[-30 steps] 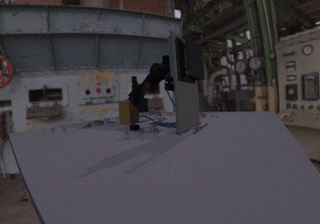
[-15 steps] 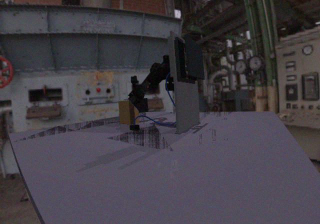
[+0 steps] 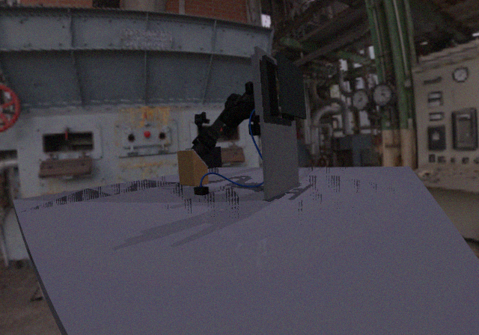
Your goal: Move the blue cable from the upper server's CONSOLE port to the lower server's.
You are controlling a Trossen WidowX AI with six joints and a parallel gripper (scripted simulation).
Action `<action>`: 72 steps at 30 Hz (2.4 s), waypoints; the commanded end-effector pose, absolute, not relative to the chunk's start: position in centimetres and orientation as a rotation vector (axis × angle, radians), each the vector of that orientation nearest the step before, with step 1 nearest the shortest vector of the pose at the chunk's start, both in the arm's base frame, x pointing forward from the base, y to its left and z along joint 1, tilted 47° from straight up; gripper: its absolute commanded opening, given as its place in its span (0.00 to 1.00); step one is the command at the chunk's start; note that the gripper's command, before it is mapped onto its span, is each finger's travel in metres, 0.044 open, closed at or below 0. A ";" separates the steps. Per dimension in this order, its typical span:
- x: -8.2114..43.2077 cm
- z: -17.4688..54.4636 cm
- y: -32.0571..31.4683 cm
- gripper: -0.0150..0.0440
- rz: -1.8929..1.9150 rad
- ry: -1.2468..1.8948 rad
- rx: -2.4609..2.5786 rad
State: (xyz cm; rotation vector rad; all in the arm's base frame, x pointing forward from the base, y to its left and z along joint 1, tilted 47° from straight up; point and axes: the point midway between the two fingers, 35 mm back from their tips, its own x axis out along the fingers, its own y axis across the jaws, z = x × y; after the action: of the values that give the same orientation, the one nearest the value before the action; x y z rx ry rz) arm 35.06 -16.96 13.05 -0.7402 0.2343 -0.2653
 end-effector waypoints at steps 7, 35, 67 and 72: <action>35.4 13.1 -17.1 0.25 -0.272 0.235 -0.735; 36.2 13.2 -17.1 0.25 -0.274 0.234 -0.735; 37.1 13.3 -17.2 0.25 -0.276 0.233 -0.734; 37.3 13.3 -17.2 0.25 -0.277 0.233 -0.734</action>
State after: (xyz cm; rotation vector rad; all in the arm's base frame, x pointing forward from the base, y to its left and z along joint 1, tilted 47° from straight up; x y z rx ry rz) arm 37.14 -17.12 13.29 -0.7390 0.2326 -0.2699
